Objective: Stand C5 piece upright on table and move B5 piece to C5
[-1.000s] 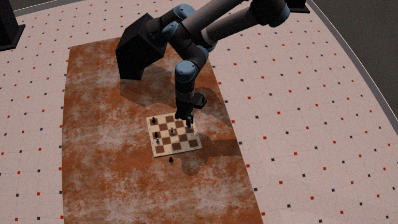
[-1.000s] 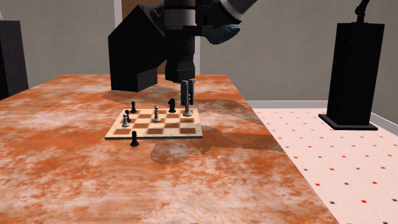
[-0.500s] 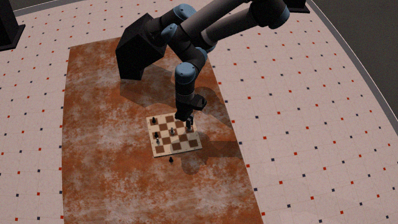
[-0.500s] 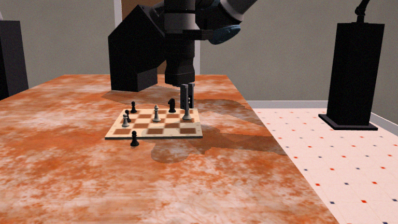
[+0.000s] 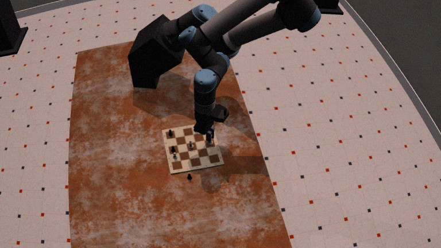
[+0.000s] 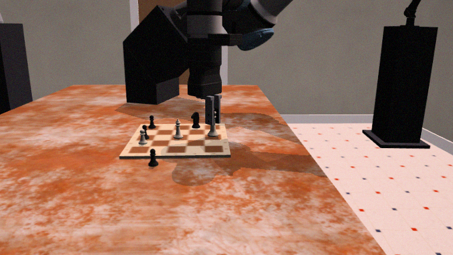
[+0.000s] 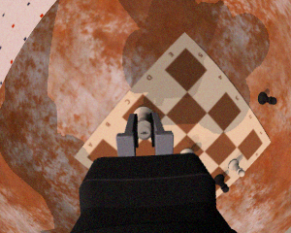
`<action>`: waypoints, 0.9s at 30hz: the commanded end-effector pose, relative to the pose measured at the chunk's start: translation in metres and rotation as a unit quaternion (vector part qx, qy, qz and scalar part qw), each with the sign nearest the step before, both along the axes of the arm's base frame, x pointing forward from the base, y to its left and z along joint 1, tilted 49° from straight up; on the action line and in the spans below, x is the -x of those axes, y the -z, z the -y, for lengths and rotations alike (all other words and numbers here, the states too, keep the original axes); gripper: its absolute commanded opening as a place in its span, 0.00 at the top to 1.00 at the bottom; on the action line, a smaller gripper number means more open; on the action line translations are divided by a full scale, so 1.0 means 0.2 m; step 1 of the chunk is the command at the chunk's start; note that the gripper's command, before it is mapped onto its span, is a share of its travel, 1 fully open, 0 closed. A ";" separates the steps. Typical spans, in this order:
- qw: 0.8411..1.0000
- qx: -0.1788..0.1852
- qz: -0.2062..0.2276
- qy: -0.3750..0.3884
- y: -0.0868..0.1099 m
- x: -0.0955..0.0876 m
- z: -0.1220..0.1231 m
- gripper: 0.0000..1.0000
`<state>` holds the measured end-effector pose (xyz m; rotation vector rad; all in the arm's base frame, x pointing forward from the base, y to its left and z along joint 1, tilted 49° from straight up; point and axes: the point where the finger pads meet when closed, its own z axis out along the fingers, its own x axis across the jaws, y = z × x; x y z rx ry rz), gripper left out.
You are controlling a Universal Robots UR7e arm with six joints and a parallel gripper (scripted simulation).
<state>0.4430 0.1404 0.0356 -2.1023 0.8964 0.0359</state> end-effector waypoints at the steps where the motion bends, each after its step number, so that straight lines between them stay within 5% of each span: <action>1: 1.000 0.000 0.000 0.000 0.00 0.00 0.00 1.00; 27: 1.000 0.000 0.000 0.000 0.01 -0.01 -0.01 1.00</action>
